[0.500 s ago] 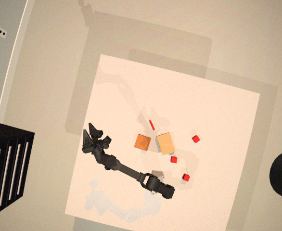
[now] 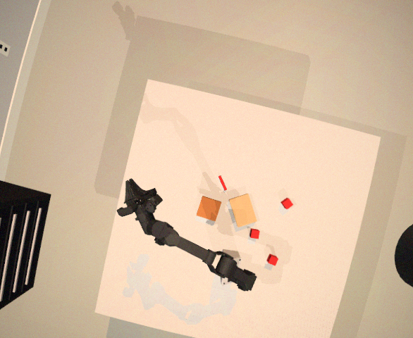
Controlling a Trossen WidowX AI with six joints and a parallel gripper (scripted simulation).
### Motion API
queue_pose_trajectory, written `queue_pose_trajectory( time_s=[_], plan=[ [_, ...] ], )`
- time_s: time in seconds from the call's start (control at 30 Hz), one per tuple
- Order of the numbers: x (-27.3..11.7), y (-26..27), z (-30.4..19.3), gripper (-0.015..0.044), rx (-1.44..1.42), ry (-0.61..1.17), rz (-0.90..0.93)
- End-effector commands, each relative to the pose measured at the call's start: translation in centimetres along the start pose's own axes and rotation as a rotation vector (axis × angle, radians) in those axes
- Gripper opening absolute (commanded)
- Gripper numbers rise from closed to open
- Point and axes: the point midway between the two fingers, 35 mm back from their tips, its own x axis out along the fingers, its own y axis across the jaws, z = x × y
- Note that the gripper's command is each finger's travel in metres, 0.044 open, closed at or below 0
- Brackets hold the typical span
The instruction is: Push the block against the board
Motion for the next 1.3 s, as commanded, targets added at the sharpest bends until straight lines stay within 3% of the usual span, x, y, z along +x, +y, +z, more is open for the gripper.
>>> queue_pose_trajectory(
  time_s=[0.0,0.6,1.27],
  plan=[
    [0.2,-2.5,-0.9,0.0000,-0.114,0.064,-0.066],
    [-1.7,-12.9,-4.0,0.0000,-0.580,0.393,-0.306],
    [-8.3,-23.8,-5.2,0.0000,-1.030,0.883,-0.466]
  ],
)
